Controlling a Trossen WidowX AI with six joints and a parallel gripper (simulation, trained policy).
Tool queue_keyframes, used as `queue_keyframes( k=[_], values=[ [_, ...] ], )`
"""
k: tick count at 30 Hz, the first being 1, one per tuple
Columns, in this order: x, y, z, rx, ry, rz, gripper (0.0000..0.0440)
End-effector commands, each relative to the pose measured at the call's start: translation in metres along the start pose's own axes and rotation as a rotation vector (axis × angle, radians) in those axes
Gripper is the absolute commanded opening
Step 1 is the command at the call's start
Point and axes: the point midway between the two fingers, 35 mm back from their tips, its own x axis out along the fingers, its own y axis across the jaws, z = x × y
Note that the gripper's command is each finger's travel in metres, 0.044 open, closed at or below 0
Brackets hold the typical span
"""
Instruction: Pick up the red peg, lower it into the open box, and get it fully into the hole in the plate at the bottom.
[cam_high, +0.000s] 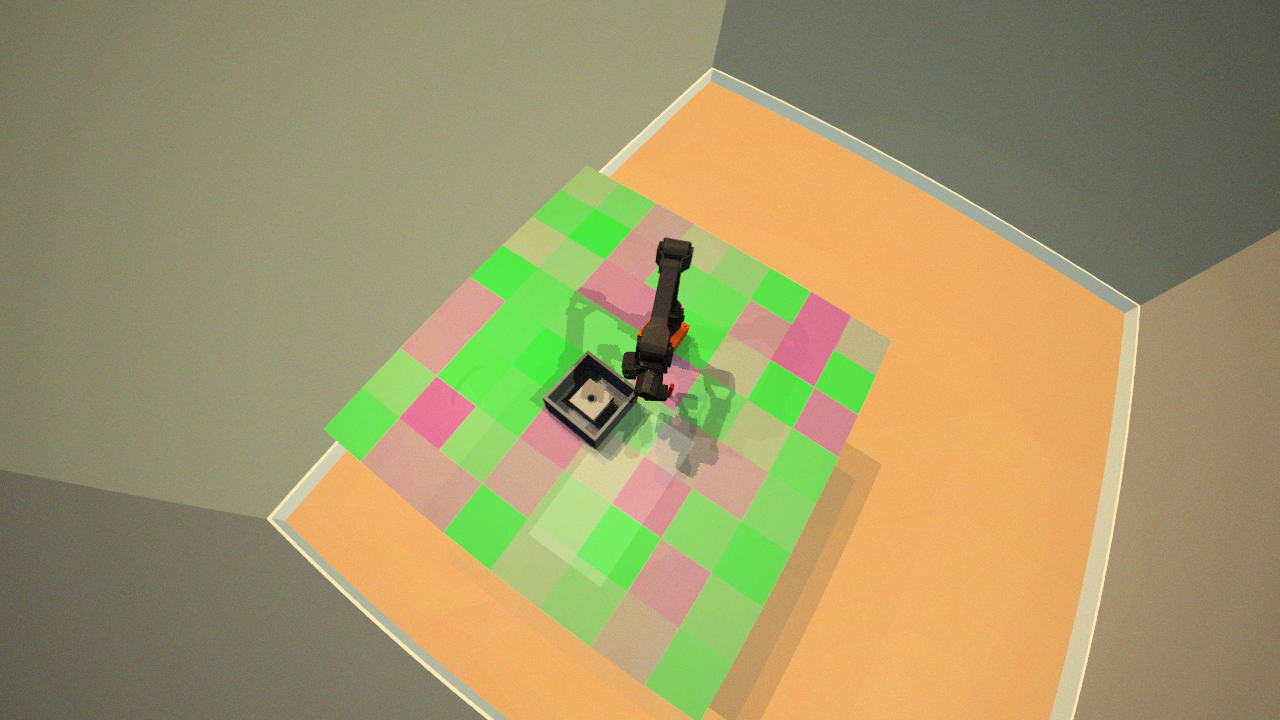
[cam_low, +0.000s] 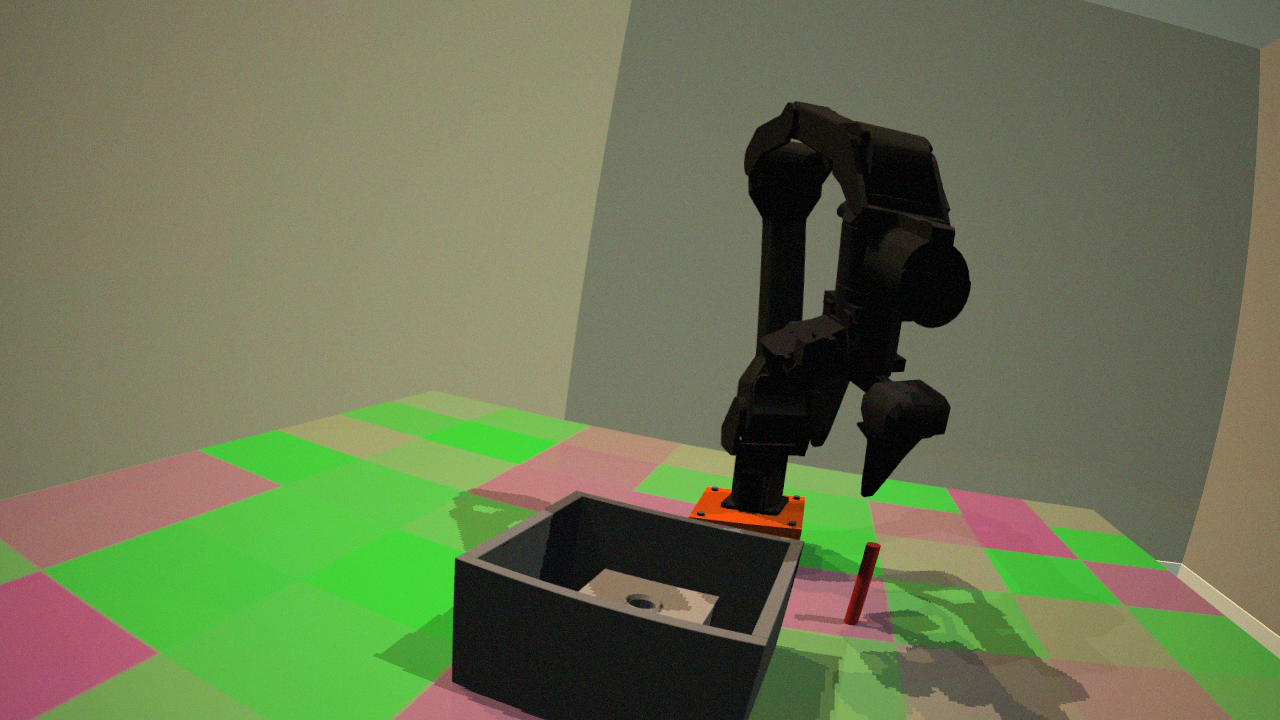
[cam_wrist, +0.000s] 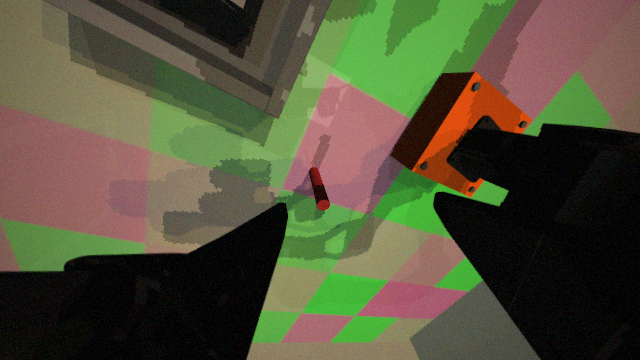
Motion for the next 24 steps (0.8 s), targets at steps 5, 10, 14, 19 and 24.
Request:
queue_keyframes(
  k=[5, 10, 14, 19, 24],
  values=[
    [0.019, 0.005, -0.022, -0.049, -0.040, -0.017, 0.0440],
    [0.033, 0.012, -0.031, -0.086, -0.067, -0.008, 0.0440],
    [0.047, 0.018, -0.035, -0.114, -0.085, 0.003, 0.0440],
    [0.068, 0.025, -0.037, -0.143, -0.104, 0.021, 0.0440],
    [0.091, 0.034, -0.035, -0.167, -0.120, 0.048, 0.0440]
  ],
)
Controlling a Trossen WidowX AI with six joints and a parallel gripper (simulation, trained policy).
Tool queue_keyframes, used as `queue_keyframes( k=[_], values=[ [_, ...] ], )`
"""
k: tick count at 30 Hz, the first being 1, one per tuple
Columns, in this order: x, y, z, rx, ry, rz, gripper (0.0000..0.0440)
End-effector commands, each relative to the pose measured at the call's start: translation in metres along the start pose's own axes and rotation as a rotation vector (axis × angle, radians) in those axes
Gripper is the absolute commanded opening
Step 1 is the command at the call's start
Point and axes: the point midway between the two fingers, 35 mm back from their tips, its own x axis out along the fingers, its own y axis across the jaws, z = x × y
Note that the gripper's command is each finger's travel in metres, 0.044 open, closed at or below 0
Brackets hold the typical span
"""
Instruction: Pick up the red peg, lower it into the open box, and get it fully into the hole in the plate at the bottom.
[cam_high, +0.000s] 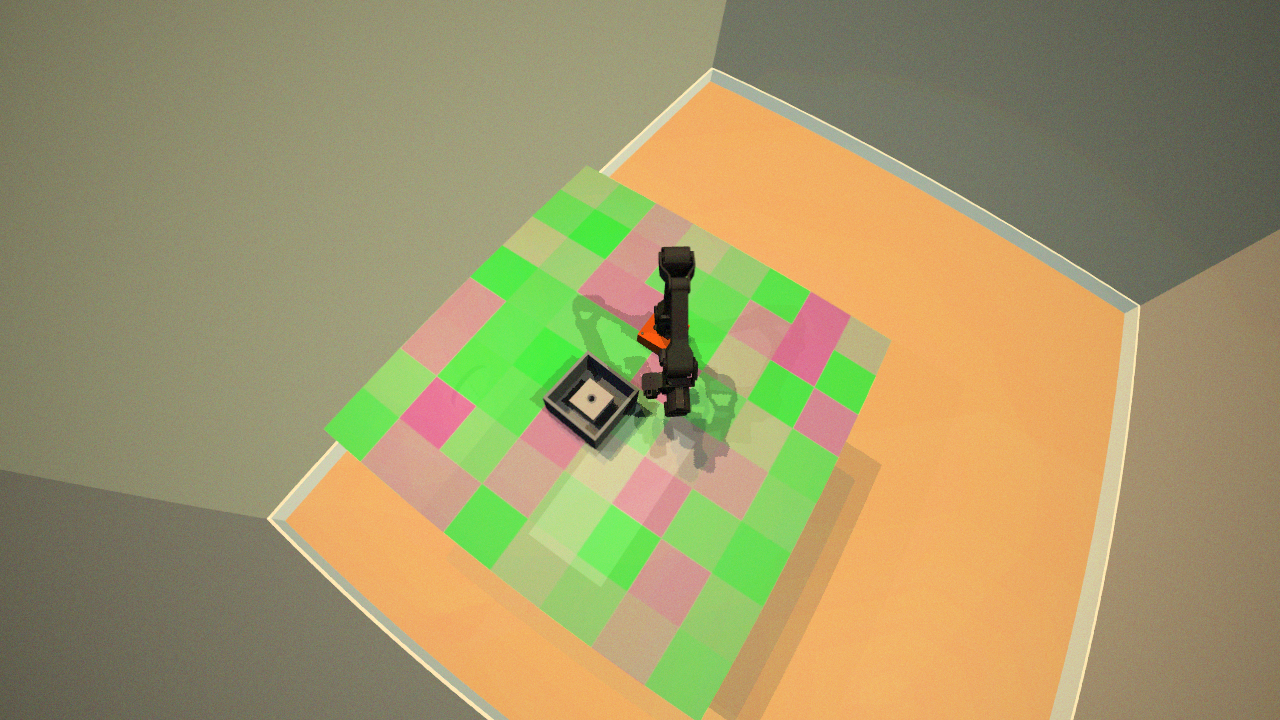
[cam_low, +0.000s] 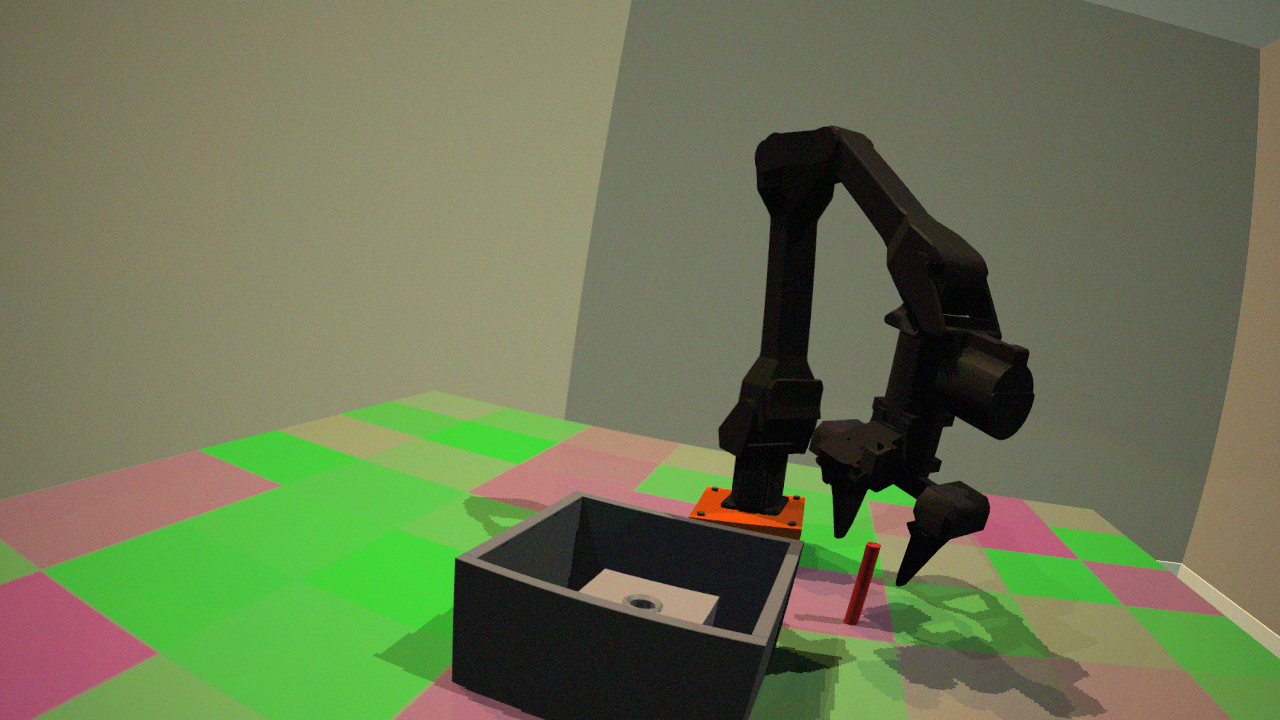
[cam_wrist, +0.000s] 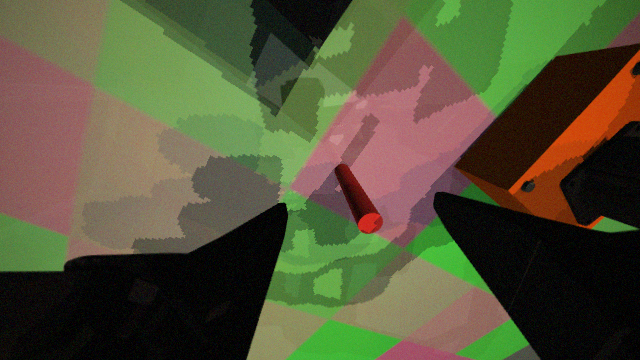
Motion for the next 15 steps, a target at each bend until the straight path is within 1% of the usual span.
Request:
queue_keyframes(
  k=[1, 5, 7, 15],
  values=[
    [0.015, 0.003, 0.001, -0.019, -0.014, 0.007, 0.0440],
    [0.031, 0.007, 0.002, -0.035, -0.023, 0.020, 0.0437],
    [0.037, 0.007, 0.002, -0.043, -0.022, 0.018, 0.0412],
    [0.058, 0.000, 0.001, -0.047, -0.012, -0.028, 0.0207]
  ],
)
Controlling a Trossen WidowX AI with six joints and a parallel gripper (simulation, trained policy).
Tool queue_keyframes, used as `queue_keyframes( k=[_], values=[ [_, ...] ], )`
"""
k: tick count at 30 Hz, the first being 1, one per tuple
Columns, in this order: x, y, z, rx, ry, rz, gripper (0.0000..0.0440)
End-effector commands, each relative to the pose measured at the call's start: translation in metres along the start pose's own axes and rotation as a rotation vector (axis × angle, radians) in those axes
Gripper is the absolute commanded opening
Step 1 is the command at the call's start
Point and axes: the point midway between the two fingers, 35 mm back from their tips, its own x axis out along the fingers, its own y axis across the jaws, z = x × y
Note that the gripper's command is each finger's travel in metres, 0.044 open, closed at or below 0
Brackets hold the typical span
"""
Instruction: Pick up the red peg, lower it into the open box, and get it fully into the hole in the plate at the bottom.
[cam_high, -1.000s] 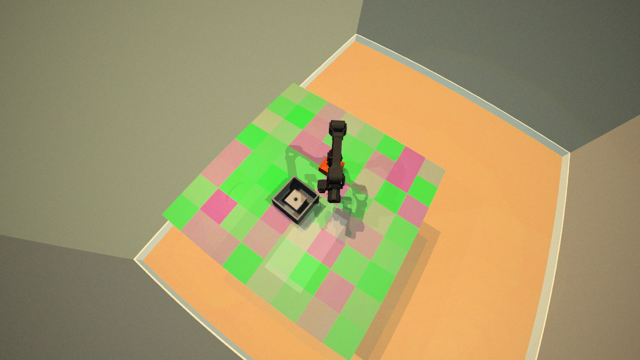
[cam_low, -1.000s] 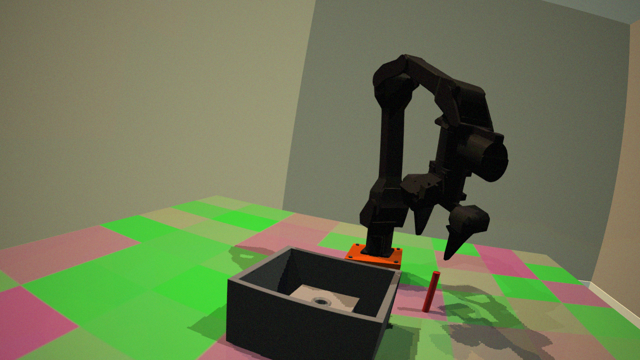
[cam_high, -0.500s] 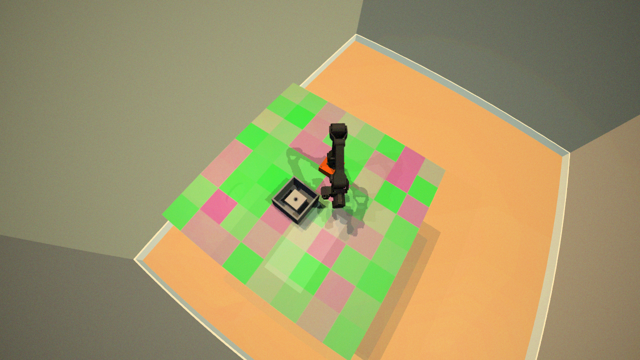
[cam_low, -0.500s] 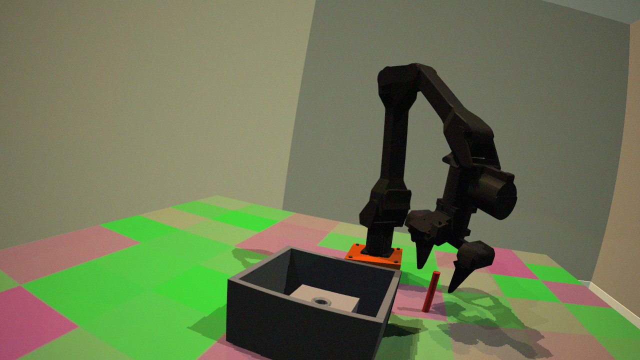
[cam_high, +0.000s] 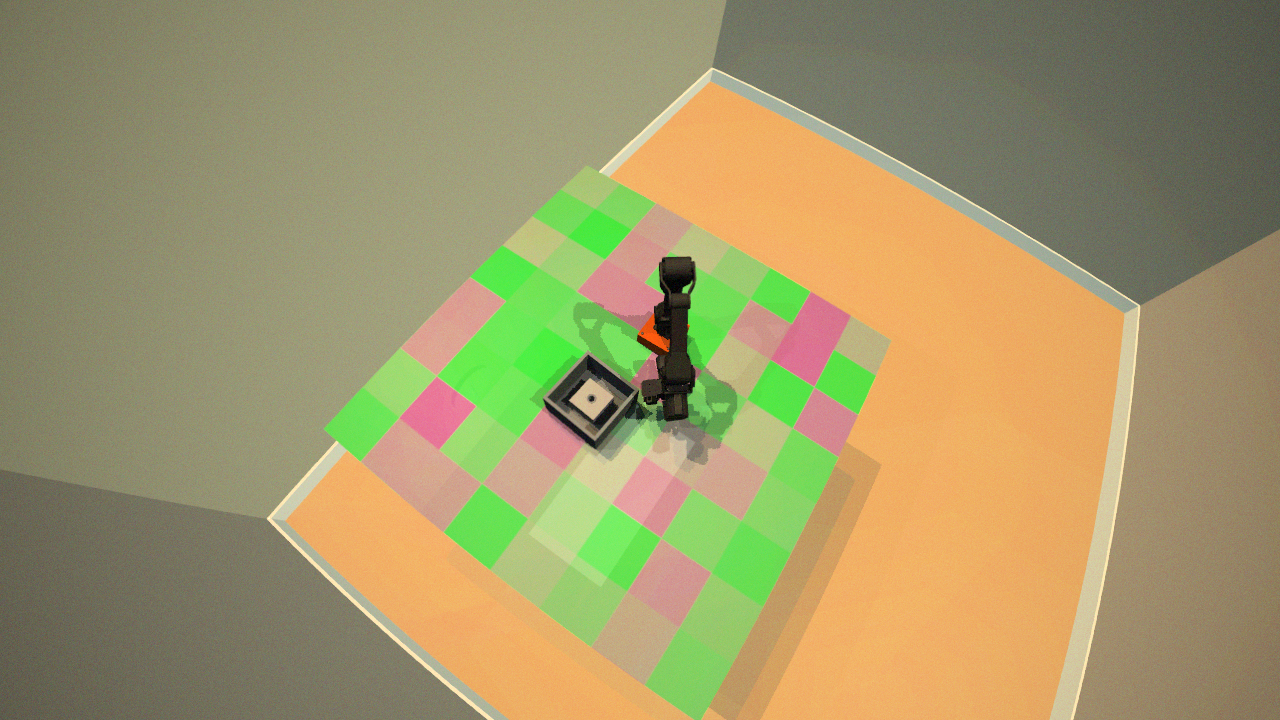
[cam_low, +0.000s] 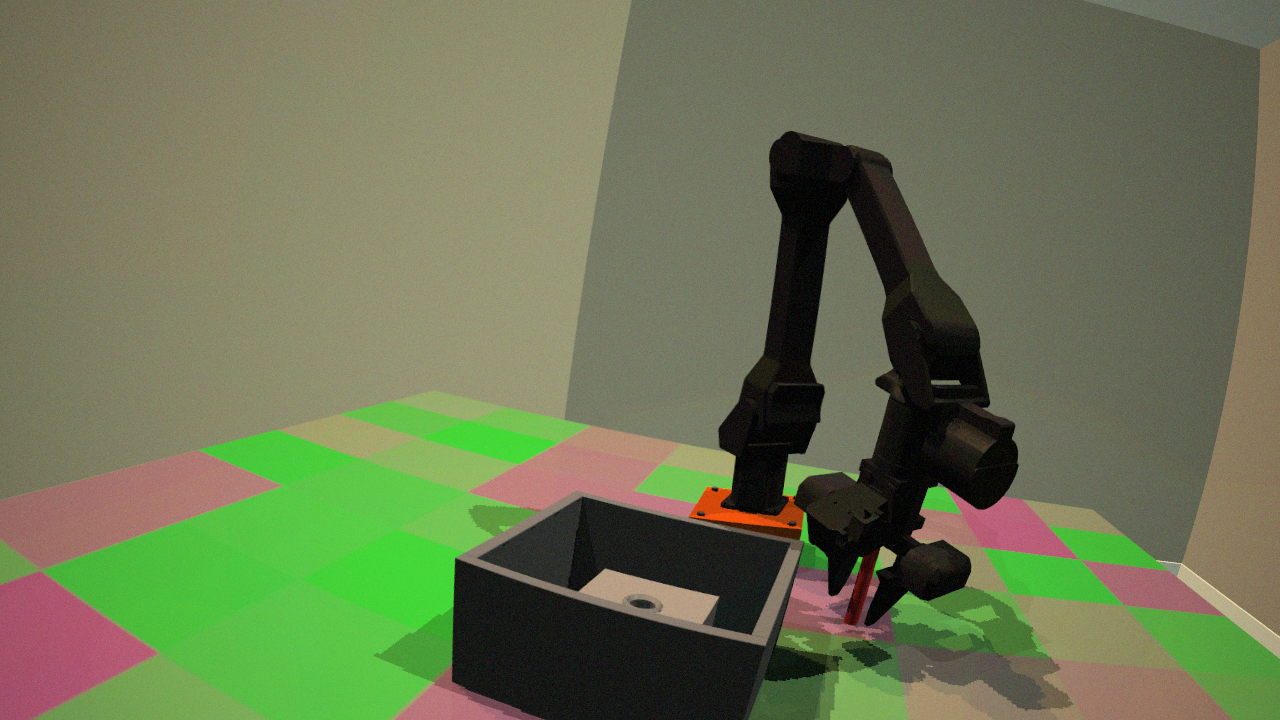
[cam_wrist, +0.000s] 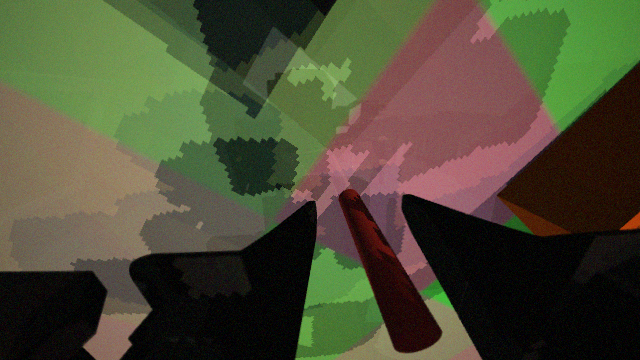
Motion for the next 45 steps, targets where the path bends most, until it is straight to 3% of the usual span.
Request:
queue_keyframes(
  k=[1, 7, 10, 34, 45],
  values=[
    [0.006, -0.002, 0.000, -0.006, 0.004, -0.021, 0.0181],
    [0.010, -0.007, -0.001, -0.009, 0.012, -0.065, 0.0034],
    [0.005, -0.004, 0.002, -0.018, -0.008, -0.060, 0.0001],
    [-0.102, 0.010, 0.055, 0.057, -0.177, 0.068, 0.0000],
    [-0.125, 0.007, 0.103, 0.192, -0.232, 0.103, 0.0000]
  ],
)
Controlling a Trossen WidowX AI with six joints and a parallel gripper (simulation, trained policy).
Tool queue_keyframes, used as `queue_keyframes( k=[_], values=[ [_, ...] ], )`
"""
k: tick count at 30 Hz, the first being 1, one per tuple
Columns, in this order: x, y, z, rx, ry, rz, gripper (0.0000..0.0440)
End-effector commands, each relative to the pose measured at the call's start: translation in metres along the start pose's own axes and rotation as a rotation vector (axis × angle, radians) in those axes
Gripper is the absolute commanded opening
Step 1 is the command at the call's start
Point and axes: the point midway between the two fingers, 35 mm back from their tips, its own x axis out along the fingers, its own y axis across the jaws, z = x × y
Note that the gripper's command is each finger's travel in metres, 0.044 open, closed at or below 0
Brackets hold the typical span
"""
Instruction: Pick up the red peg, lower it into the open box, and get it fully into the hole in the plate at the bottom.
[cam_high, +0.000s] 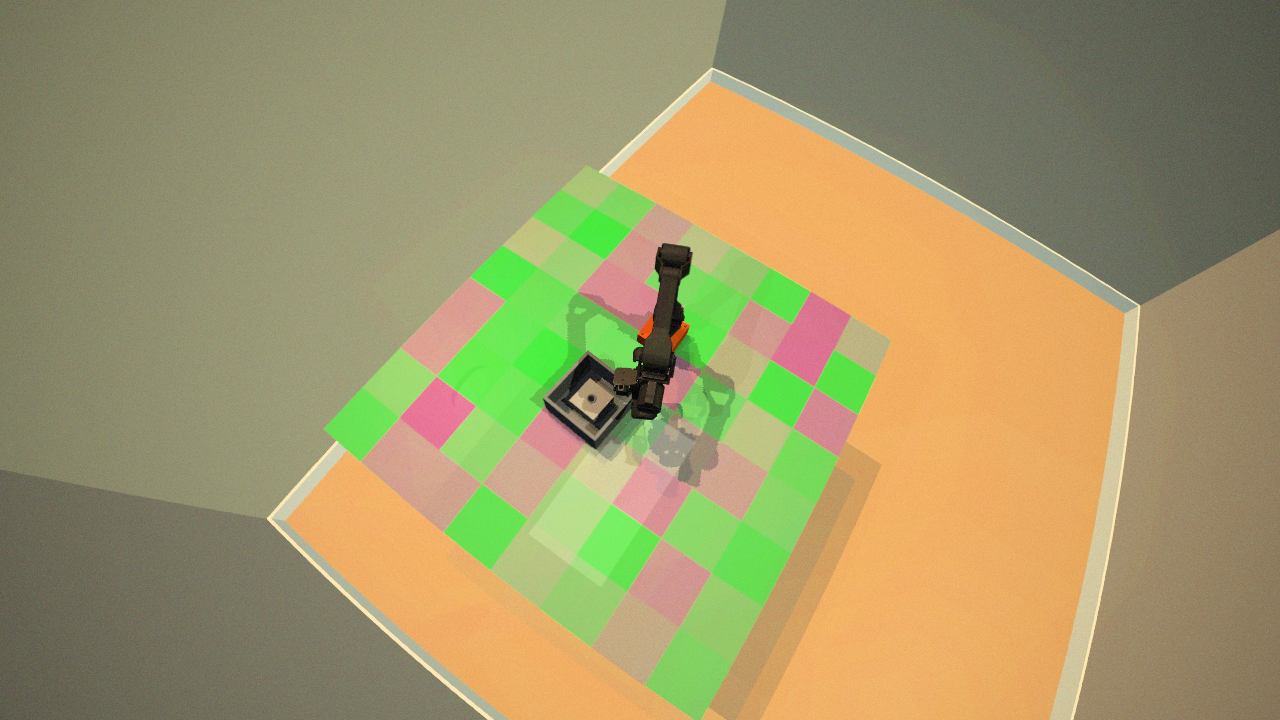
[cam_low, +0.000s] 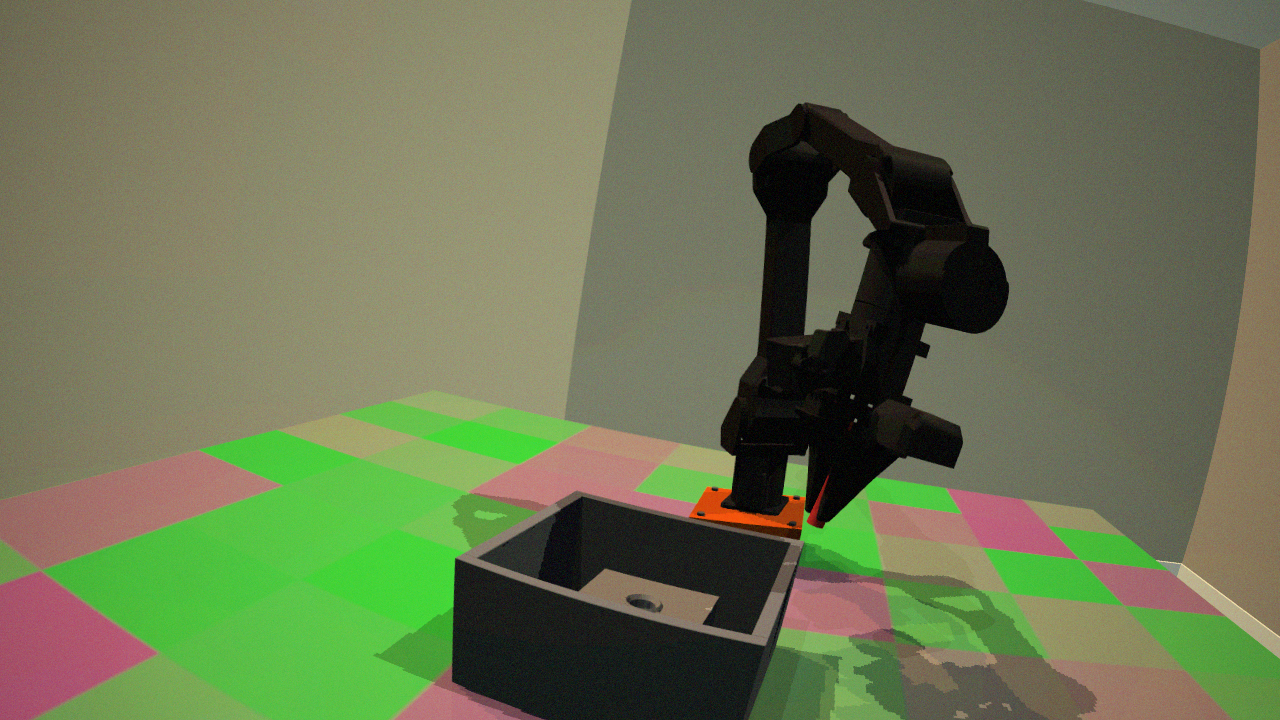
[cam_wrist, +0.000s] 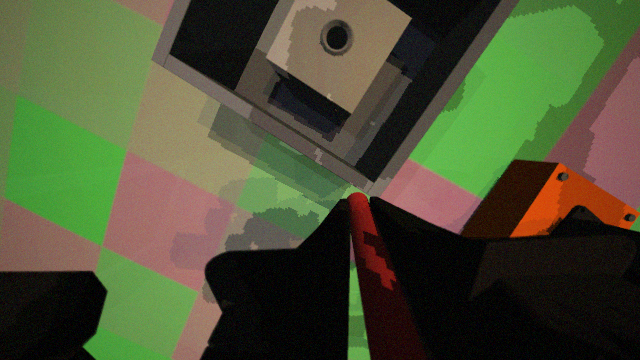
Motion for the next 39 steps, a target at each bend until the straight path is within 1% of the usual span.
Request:
queue_keyframes(
  k=[1, 10, 19, 27, 34, 36, 39],
  values=[
    [-0.002, 0.001, 0.016, 0.029, -0.018, 0.007, 0.0000],
    [0.009, 0.003, 0.060, 0.092, -0.047, 0.010, 0.0000],
    [0.030, 0.003, 0.098, 0.092, -0.049, 0.014, 0.0000],
    [0.052, 0.000, 0.117, 0.044, -0.013, 0.017, 0.0000],
    [0.073, 0.000, 0.119, -0.021, 0.031, 0.028, 0.0001],
    [0.079, 0.000, 0.118, -0.038, 0.045, 0.029, 0.0023],
    [0.085, 0.000, 0.118, -0.052, 0.066, 0.028, 0.0090]
  ],
)
